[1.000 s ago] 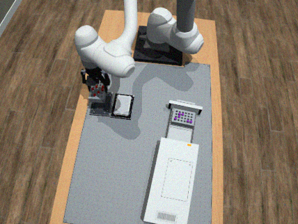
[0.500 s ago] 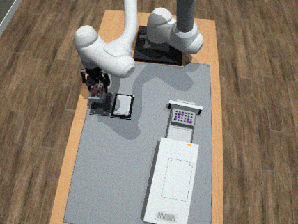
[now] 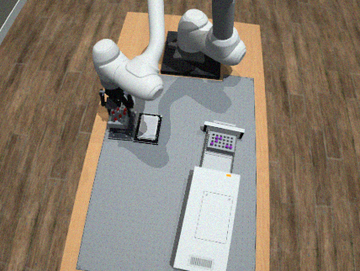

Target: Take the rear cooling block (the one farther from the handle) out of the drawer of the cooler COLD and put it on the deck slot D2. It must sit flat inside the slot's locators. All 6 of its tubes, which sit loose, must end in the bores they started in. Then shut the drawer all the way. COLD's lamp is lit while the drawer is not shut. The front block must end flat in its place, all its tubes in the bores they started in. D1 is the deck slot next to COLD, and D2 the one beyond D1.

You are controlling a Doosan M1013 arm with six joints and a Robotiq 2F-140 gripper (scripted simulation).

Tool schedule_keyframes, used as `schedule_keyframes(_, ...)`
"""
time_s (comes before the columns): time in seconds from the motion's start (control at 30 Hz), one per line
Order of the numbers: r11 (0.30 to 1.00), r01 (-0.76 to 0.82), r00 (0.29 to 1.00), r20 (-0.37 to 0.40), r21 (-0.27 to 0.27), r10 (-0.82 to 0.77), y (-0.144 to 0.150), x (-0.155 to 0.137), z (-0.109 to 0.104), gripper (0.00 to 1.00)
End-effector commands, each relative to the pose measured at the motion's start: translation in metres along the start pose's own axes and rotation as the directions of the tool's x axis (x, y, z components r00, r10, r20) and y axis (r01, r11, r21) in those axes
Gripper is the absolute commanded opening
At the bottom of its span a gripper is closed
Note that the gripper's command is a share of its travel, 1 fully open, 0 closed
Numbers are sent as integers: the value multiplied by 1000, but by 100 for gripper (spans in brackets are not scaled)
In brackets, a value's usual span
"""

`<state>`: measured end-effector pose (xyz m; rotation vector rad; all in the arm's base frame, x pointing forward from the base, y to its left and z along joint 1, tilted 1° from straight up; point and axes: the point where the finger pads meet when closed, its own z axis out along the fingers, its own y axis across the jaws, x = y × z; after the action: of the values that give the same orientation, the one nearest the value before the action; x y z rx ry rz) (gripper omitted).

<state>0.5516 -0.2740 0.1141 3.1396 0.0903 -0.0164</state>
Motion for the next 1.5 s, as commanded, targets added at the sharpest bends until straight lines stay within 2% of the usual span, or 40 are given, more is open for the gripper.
schedule_keyframes(0.0, 1000, 0, 1000, -2, -1, 0, 0, 1, 9, 10)
schedule_keyframes(0.37, 1000, 0, 1000, -2, -1, 0, 0, 1, 30, 10)
schedule_keyframes(0.73, 1000, 0, 1000, -2, -1, 0, 0, 1, 40, 10)
schedule_keyframes(1.47, 1000, 0, 1000, -2, -1, 0, 0, 1, 45, 10)
